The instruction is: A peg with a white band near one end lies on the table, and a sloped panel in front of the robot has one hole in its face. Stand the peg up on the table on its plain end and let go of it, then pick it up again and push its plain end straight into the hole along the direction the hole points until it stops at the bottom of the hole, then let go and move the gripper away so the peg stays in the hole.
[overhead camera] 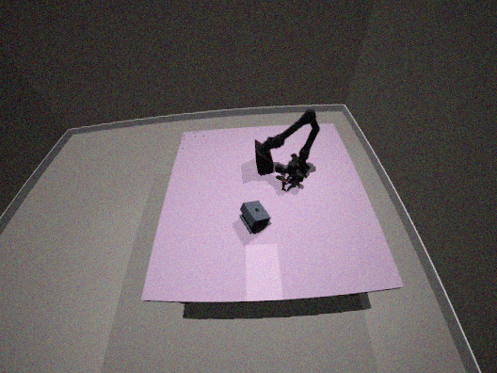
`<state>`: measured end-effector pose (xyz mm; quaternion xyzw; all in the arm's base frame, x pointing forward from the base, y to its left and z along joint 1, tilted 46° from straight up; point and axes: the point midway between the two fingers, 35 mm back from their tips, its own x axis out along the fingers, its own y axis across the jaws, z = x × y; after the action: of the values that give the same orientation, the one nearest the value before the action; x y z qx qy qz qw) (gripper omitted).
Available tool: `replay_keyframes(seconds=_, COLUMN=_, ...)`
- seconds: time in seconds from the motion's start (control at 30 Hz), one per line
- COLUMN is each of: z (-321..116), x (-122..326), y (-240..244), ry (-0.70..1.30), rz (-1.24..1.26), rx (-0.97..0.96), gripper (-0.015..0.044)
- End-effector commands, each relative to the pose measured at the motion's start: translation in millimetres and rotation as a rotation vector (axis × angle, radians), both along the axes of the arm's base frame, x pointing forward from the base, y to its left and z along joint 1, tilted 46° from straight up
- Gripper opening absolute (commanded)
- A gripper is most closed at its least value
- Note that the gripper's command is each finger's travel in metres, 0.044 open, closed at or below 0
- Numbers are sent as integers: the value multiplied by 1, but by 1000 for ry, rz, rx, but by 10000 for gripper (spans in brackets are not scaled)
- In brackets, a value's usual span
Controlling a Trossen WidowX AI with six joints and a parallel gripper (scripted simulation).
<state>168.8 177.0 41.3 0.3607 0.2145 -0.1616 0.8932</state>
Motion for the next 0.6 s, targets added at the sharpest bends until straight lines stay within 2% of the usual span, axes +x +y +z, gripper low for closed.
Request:
replay_keyframes(seconds=0.0, z=0, x=0, y=0, ry=0, rz=0, rx=0, gripper=130)
replay_keyframes(seconds=0.4, z=0, x=0, y=0, ry=0, rz=0, rx=0, gripper=440)
replay_keyframes(seconds=0.57, z=0, x=0, y=0, ry=0, rz=0, rx=0, gripper=440)
